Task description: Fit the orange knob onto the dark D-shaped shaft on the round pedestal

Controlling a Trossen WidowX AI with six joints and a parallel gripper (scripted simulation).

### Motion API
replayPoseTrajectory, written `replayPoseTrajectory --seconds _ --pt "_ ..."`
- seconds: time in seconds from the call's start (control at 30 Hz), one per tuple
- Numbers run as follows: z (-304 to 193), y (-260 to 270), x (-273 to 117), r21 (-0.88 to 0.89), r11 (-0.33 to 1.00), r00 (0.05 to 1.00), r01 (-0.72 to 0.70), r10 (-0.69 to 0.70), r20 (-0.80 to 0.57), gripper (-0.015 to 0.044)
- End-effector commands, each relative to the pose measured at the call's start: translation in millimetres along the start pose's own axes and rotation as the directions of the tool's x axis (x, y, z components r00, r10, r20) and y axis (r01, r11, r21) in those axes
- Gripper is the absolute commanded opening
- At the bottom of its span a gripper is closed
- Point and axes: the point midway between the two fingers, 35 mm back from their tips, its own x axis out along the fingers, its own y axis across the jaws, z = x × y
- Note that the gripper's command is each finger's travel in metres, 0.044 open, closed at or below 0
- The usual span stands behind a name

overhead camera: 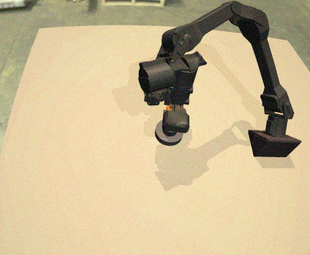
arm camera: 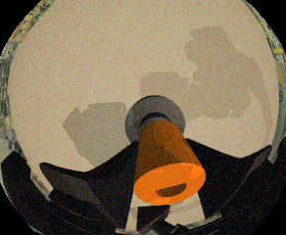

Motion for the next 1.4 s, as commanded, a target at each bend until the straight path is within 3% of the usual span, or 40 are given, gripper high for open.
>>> replayPoseTrajectory --seconds 0.0,1.37 --pt "2.1 -0.6 -0.2 0.026 1.000 1.000 0.000 0.000 0.006 0.0000" --pt "-5.8 1.5 2.9 0.026 1.000 1.000 0.000 0.000 0.006 0.0000"
